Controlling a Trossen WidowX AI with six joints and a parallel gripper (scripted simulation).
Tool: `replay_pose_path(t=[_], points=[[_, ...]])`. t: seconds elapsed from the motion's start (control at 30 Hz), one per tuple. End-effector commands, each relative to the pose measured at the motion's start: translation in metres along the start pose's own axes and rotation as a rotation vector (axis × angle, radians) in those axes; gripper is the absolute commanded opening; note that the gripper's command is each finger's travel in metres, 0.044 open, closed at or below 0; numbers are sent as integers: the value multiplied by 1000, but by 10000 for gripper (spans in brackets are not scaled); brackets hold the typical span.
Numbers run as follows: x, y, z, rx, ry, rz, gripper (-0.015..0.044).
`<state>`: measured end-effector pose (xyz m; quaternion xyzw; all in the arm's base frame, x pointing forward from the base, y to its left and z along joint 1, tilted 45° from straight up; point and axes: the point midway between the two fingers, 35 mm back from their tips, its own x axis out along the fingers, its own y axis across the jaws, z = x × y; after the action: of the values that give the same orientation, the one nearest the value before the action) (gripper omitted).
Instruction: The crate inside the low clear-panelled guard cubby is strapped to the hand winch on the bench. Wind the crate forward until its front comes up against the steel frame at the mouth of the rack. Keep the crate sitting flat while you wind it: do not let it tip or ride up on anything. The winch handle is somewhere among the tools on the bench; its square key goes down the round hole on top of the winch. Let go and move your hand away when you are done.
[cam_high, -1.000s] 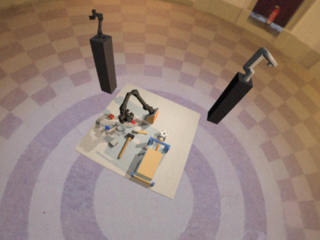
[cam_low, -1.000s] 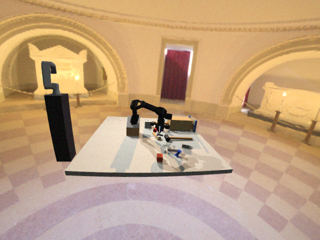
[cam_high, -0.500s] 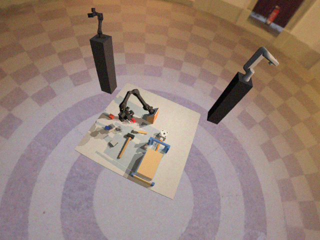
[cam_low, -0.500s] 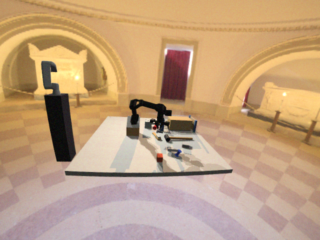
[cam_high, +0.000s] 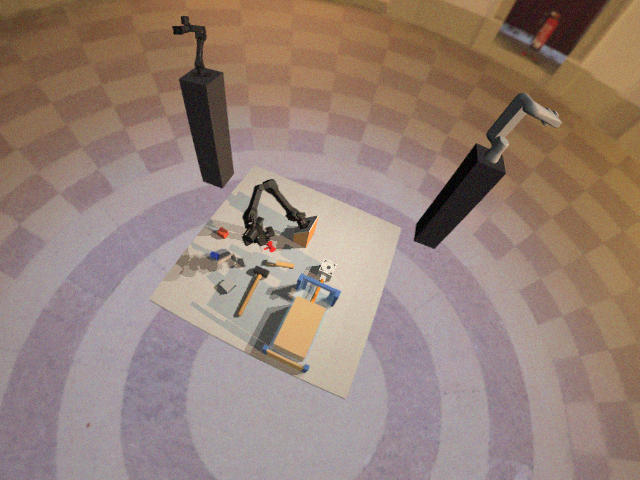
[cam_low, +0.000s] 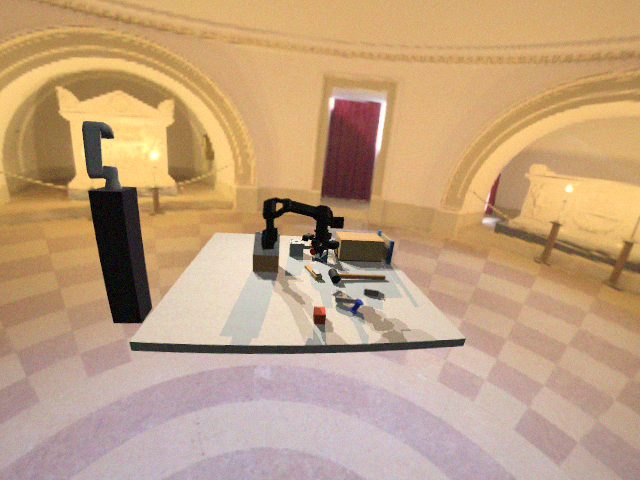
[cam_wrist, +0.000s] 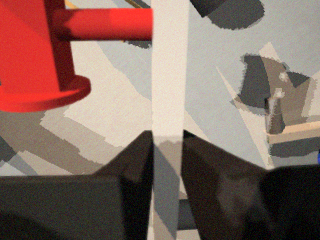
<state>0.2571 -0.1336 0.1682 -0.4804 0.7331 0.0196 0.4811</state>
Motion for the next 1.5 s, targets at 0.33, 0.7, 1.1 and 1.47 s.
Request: replay_pose_path(t=[0.33,0.7,1.1,1.47], points=[[1,36,50,283,-16,21,0],[1,68,80,514,-13,28,0],[1,107,104,760,-1,24,0],[2,141,118,1002,12,3,0]])
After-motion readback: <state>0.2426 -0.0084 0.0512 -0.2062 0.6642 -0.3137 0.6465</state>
